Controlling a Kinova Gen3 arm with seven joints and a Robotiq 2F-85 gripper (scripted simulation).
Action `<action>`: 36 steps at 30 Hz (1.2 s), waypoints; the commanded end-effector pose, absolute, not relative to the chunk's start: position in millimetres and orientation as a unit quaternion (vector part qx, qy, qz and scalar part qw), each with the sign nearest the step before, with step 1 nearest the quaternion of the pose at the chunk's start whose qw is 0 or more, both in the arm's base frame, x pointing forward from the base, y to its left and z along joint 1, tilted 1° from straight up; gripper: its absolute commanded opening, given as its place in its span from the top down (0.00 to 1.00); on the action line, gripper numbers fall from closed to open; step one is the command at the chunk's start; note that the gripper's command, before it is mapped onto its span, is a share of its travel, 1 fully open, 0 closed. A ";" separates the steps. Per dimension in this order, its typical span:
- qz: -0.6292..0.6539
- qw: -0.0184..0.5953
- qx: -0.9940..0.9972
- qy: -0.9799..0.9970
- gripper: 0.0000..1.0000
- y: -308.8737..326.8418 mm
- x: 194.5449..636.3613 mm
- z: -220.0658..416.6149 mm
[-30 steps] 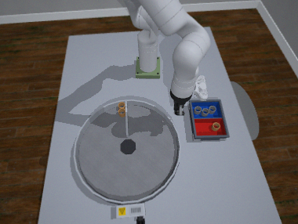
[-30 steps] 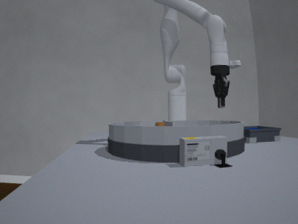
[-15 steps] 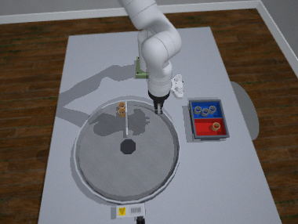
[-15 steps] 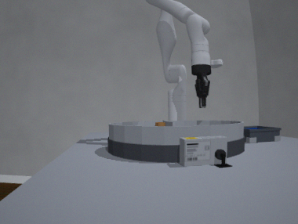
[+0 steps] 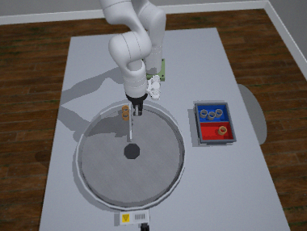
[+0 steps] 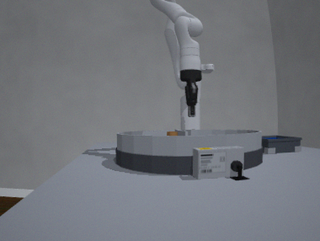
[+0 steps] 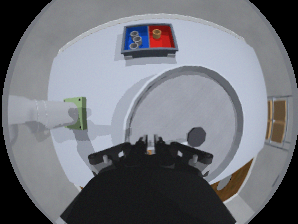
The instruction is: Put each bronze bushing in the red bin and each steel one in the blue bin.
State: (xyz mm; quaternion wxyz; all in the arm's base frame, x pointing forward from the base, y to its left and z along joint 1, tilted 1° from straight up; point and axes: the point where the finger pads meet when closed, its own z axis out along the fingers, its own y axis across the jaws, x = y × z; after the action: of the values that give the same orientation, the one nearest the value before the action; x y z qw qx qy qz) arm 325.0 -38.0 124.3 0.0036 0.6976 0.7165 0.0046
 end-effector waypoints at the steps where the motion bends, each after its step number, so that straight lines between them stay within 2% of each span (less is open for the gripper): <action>1: 0.006 0.005 0.709 0.705 0.86 -59.7 325.0 125.2; 7: 0.006 0.005 0.709 0.705 0.86 -101.9 321.7 123.9; 36: 0.006 0.006 0.709 0.706 0.86 -102.1 322.3 91.7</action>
State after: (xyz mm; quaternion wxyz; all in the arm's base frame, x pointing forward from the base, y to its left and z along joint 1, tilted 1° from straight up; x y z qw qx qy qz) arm 322.7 -104.7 95.8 0.0088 0.7104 0.7037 0.0057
